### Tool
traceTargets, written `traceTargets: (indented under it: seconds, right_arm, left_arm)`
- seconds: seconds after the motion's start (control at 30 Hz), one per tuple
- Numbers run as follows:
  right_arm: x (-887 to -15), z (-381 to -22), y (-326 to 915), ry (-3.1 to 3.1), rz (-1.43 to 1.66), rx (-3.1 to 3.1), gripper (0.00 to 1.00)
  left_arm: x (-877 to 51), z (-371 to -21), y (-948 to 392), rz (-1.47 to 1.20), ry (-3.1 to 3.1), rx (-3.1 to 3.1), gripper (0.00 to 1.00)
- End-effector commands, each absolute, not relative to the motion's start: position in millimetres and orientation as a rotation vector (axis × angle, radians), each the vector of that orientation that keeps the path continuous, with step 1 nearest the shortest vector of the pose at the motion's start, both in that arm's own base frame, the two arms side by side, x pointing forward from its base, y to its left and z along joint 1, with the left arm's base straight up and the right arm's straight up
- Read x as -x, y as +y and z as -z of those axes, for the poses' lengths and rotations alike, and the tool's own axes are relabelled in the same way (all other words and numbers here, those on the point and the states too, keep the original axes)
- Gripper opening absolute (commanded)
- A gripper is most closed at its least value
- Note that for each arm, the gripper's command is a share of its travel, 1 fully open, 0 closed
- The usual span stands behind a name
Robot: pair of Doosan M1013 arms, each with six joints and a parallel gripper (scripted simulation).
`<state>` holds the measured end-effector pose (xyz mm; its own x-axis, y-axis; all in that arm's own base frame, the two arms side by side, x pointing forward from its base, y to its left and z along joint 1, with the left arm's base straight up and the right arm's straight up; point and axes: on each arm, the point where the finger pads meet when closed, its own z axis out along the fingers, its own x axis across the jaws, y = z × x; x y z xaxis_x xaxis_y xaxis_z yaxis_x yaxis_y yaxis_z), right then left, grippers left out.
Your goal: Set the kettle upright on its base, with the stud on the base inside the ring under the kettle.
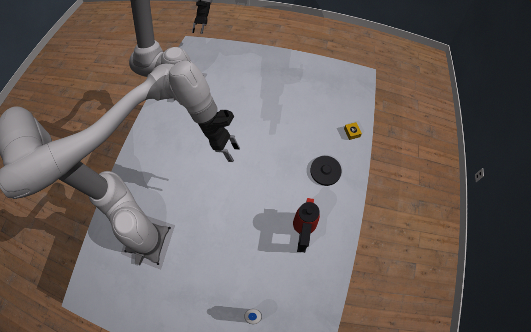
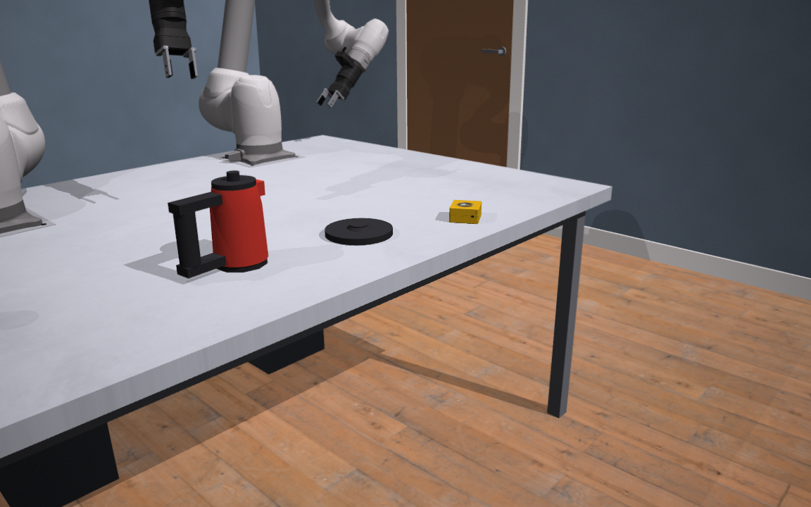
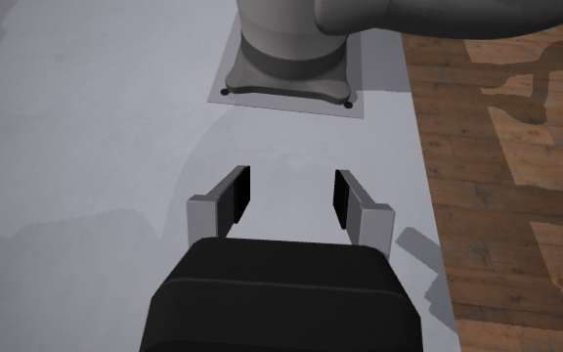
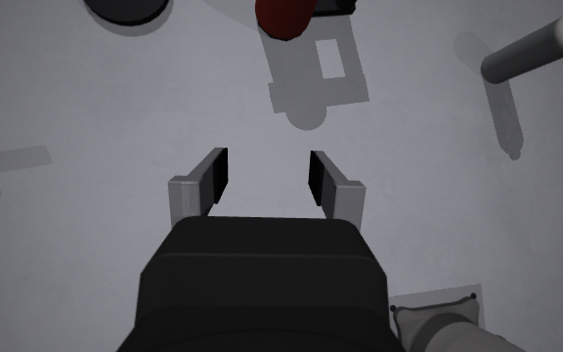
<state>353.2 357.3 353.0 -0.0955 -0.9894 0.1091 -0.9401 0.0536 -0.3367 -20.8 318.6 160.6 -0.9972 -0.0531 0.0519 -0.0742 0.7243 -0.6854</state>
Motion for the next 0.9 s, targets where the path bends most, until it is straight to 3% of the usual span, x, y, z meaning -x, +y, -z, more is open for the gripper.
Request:
traceTargets:
  seconds: [0.0, 0.87]
  right_arm:
    - [-353.3, -353.6, 357.5, 2.165, 0.489, 2.003, 1.00]
    - [-357.2, -353.6, 359.1, 2.155, 0.483, 2.026, 1.00]
  left_arm:
    - [32.3, -159.7, 321.8, -1.178, -2.888, -0.104, 1.00]
    - [39.9, -158.8, 322.4, -1.197, -2.889, -0.107, 1.00]
